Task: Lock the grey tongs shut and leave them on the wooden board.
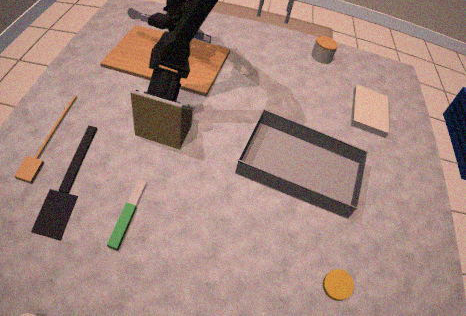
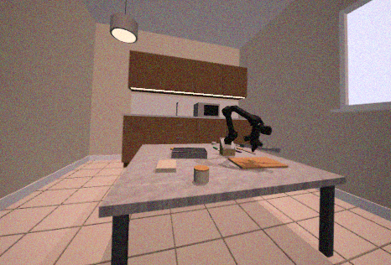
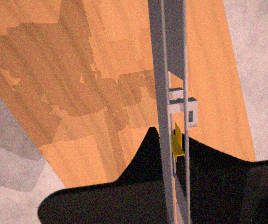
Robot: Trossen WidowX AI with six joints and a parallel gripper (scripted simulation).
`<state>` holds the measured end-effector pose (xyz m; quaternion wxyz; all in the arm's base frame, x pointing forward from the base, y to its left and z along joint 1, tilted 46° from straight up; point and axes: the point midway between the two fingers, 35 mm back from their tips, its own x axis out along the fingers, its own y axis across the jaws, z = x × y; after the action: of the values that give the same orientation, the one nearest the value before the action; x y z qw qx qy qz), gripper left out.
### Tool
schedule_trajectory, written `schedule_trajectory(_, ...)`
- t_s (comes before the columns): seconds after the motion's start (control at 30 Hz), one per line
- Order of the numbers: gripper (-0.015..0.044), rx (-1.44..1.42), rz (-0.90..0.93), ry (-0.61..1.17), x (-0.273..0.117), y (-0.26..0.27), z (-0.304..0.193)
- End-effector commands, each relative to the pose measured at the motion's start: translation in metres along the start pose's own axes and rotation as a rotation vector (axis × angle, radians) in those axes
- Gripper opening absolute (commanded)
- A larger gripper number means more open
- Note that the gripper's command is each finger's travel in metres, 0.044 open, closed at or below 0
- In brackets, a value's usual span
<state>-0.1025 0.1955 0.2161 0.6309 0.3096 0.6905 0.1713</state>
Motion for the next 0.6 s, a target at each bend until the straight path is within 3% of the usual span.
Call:
schedule_trajectory(0.0,-0.015,-0.002,0.029,0.021,-0.006,-0.002,-0.005)
schedule_trajectory(0.57,-0.015,-0.015,0.094,0.091,-0.021,-0.012,-0.022)
